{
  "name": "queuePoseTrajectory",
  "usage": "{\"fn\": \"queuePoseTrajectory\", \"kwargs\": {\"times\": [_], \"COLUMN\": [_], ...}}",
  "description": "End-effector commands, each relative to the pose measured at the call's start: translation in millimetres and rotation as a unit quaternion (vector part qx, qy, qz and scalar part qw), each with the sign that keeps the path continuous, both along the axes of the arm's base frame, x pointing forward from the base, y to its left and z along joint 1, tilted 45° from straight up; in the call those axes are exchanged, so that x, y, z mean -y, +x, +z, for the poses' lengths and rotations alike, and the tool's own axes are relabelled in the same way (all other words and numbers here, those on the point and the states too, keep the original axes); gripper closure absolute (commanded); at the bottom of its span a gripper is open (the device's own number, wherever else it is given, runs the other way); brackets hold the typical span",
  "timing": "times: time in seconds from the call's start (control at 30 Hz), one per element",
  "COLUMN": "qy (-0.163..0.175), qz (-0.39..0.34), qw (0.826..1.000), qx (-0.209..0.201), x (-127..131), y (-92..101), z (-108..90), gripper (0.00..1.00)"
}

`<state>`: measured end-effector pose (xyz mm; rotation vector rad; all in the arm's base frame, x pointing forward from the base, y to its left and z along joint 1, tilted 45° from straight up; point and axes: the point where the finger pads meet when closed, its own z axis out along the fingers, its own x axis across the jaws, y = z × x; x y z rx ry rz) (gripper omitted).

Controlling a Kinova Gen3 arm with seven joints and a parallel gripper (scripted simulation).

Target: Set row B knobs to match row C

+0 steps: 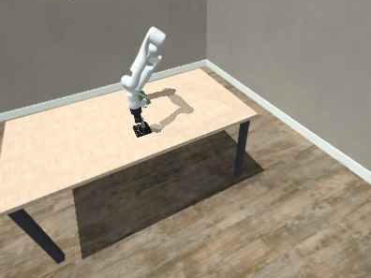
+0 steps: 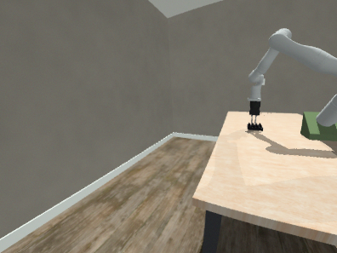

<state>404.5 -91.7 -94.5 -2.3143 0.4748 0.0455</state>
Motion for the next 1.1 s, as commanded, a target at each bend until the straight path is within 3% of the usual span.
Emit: {"fn": "queuePoseTrajectory", "kwargs": {"times": [0.0,1.07], "qy": [-0.001,-0.001], "qz": [-0.001,-0.001], "qw": [1.000,1.000], "qx": [0.001,0.001], "x": [1.1,-2.5], "y": [0.3,0.9], "z": [0.4,-3.3], "gripper": [0.54,0.54]}}
